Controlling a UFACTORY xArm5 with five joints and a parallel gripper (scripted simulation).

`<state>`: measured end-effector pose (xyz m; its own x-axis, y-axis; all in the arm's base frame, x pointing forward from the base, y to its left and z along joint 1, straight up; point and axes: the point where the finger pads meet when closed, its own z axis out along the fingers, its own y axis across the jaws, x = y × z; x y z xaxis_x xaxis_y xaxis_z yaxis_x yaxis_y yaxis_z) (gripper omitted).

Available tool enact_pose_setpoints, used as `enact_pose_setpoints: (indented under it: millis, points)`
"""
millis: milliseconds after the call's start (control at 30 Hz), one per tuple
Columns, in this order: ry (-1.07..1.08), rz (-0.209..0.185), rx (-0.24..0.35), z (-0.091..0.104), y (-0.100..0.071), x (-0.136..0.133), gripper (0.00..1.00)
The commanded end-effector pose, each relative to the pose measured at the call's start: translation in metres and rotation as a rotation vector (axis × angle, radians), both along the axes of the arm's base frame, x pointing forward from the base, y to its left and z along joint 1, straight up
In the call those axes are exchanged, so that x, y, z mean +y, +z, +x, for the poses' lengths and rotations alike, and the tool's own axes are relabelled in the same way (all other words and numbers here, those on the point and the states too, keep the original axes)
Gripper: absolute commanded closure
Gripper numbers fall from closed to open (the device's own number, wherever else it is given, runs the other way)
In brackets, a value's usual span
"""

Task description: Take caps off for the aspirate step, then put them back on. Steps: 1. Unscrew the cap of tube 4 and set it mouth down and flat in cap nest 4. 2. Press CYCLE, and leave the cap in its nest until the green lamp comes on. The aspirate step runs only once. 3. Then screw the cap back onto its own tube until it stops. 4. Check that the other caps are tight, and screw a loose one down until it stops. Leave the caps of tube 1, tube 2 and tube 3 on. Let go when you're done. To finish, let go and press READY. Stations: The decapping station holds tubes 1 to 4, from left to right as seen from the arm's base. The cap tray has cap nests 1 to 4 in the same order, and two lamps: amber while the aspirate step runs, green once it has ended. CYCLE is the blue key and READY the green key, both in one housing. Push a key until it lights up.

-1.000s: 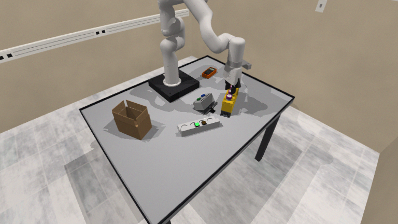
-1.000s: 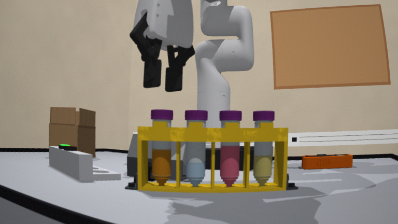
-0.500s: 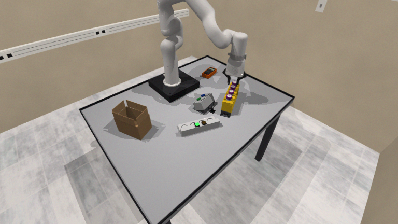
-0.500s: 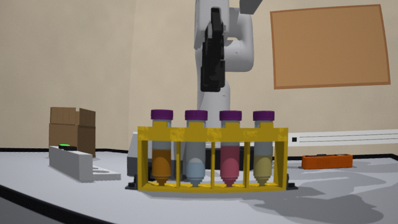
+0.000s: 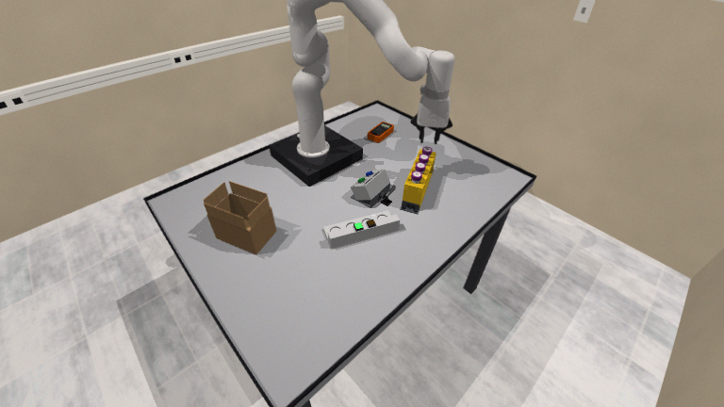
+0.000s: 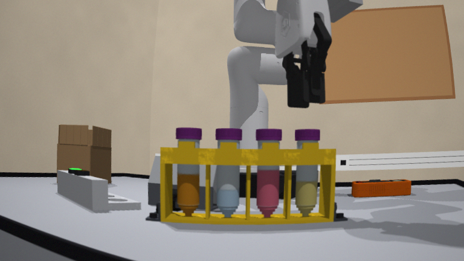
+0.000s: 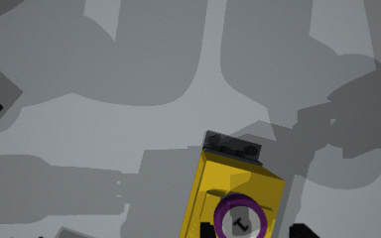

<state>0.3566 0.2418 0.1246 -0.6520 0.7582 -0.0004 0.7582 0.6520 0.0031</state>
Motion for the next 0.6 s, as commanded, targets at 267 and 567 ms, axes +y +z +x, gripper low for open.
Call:
enact_pose_setpoints:
  millis: [267,567]
  points:
    - [-0.001,0.004,-0.001,0.001,-0.017,0.003,0.54]
    - [-0.001,0.004,-0.001,0.001,-0.034,0.003,0.54]
